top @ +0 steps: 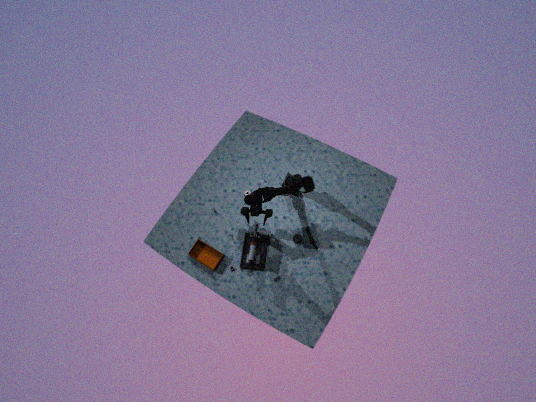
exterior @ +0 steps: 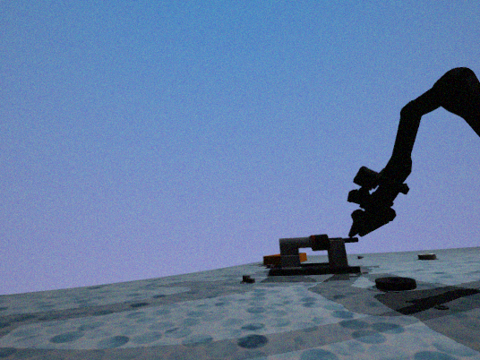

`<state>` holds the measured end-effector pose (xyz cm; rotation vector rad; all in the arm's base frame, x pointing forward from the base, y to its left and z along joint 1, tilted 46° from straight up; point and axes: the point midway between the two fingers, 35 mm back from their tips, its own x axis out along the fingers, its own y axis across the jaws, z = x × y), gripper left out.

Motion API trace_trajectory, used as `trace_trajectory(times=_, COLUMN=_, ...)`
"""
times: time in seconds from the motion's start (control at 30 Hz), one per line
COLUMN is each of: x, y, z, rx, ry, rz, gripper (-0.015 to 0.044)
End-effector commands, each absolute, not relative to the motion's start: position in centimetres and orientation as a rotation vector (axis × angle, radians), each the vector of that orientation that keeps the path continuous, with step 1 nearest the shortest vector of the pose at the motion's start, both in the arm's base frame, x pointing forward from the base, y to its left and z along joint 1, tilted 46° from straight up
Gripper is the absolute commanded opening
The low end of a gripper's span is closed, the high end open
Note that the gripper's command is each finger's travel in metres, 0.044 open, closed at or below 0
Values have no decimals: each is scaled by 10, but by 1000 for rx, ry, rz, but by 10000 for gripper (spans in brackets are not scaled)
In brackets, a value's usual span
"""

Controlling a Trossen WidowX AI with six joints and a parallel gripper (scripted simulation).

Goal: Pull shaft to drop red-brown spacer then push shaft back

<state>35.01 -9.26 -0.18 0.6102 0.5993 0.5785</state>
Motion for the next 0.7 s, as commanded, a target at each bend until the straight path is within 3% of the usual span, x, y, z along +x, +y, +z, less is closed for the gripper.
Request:
trace_trajectory(times=0.0, x=353, y=-87, z=-6, rx=616, ry=606, rz=576, gripper=440)
trace_trajectory(times=0.67, x=367, y=-71, z=-11, rx=620, ry=600, rz=578, gripper=440)
